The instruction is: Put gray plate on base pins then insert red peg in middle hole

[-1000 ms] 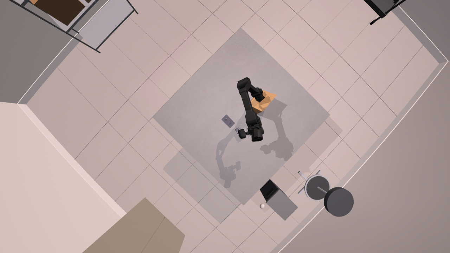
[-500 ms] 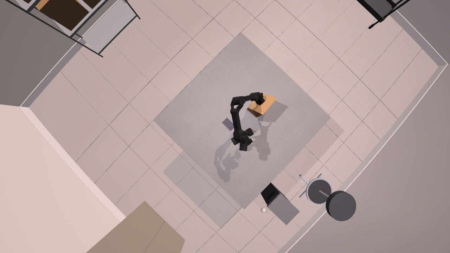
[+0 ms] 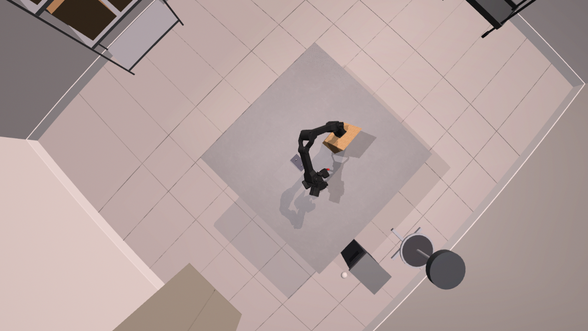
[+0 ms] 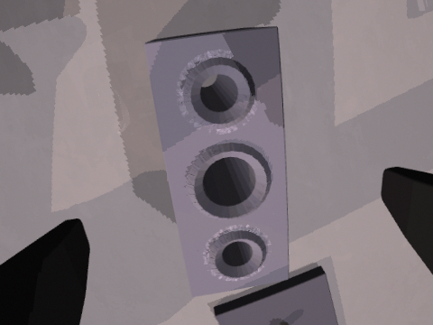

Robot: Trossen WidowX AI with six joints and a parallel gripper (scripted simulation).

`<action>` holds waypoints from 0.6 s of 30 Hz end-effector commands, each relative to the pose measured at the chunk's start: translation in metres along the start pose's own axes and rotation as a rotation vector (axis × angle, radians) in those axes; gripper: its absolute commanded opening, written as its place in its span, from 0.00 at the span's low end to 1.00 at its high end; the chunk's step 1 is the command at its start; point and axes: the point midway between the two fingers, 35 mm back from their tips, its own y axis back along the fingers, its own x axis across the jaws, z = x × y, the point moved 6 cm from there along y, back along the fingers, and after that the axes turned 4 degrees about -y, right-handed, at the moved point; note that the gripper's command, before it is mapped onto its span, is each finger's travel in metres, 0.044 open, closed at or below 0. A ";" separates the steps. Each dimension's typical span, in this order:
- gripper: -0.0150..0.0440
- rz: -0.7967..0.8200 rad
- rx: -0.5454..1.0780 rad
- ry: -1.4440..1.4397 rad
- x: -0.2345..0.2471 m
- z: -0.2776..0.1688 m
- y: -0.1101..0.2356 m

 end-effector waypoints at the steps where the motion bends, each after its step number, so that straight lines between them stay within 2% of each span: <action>1: 1.00 0.000 0.008 0.004 0.001 0.000 -0.007; 18: 1.00 0.000 0.008 0.004 0.000 0.000 -0.035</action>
